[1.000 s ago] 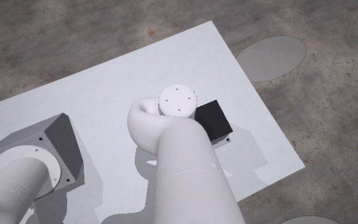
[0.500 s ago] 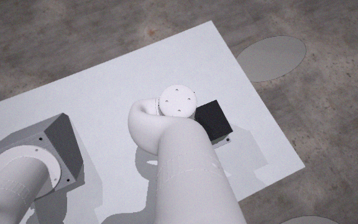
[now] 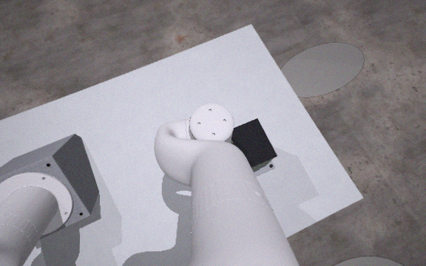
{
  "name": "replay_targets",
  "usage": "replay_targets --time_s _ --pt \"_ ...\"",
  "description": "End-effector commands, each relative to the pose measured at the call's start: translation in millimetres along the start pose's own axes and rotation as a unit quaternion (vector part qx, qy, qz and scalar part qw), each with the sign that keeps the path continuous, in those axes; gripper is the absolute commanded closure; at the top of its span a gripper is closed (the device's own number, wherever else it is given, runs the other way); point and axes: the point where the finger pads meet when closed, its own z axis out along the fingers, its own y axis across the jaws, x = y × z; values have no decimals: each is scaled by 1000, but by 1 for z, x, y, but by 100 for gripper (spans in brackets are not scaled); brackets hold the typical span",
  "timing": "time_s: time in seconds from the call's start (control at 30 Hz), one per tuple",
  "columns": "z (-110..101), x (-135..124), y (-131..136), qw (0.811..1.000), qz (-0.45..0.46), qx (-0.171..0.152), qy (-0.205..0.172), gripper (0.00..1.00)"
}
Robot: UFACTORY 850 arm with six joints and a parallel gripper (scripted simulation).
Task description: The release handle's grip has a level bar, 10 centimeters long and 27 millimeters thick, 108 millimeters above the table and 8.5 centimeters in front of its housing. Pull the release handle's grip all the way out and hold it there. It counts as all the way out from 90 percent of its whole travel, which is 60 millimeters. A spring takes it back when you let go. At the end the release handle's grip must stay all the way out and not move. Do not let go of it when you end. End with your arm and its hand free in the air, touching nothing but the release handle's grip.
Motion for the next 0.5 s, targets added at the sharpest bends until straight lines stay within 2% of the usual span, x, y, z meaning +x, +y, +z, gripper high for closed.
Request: replay_targets --time_s 0.0,0.47 --pt "5 0 1 1000 0 -1 0 44" --pt "21 0 1 1000 0 -1 0 44"
